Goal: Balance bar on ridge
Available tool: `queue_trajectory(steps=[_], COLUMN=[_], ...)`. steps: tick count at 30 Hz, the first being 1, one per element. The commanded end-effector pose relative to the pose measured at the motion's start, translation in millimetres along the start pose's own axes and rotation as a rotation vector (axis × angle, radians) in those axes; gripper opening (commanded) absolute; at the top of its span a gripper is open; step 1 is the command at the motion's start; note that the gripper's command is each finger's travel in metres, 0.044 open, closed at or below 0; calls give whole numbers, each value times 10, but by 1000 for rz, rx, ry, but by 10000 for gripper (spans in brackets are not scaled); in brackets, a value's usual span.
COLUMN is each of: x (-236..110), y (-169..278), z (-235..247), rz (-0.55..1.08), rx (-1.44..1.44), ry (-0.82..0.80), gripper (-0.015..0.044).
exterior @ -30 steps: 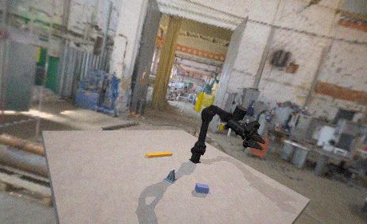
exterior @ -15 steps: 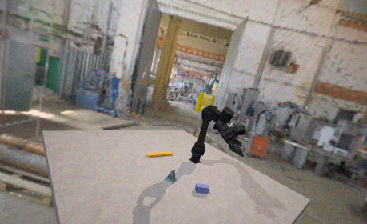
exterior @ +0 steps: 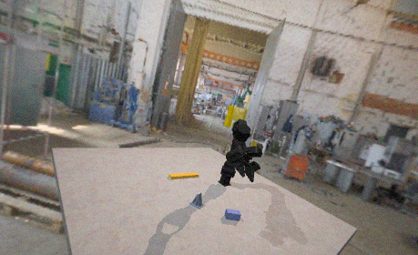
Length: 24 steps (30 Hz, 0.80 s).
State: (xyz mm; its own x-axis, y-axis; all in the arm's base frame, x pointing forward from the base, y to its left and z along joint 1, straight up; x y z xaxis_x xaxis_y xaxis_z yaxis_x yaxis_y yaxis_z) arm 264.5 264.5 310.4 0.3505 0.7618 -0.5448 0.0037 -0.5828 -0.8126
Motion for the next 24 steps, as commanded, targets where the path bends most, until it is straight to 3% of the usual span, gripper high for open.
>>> queue_trajectory(steps=[1,24], x=[-36,-515], y=[172,1186], z=[-160,-914], rz=[57,324], rx=[64,488], ry=[42,269], gripper=[315,315])
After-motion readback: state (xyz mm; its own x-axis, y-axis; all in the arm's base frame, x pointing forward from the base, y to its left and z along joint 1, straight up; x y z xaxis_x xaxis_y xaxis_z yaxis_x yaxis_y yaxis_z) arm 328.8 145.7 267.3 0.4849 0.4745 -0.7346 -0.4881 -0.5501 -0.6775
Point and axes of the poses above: the point midway between the two fingers, 35 mm back from their tips, its own x axis out along the fingers, its own z axis across the jaws, y = z × x, the point moved 7 cm from there along -x, back along the fingers, and after that the axes turned 15 degrees about x, right-handed, at the moved point
